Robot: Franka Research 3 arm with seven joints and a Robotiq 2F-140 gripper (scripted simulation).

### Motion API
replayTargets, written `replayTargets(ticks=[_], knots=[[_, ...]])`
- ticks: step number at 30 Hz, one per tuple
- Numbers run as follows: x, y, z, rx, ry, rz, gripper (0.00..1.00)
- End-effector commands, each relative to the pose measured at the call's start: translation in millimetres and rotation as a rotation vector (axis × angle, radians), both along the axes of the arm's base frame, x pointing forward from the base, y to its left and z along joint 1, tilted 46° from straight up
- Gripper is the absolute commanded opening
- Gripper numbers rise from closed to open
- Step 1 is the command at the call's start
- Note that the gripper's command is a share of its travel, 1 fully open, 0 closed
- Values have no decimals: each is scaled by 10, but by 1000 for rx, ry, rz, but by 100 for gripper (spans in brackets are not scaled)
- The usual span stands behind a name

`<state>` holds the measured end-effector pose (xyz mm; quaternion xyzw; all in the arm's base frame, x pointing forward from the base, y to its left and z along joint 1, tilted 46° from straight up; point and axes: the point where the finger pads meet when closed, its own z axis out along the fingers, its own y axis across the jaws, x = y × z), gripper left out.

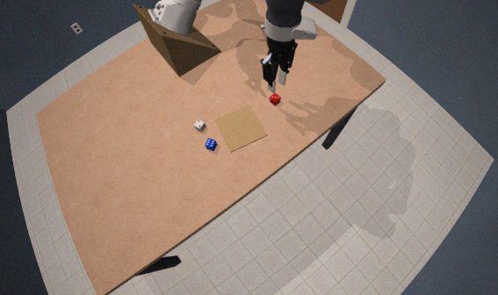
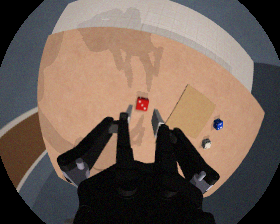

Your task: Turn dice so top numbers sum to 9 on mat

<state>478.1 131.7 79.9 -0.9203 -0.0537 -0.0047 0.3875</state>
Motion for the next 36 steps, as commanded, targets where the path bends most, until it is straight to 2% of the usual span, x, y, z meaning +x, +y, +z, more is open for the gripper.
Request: replayTargets(ticks=[1, 36], knots=[[2, 26, -18, 0, -4, 2, 28], [-7, 322, -318, 0, -4, 2, 28]])
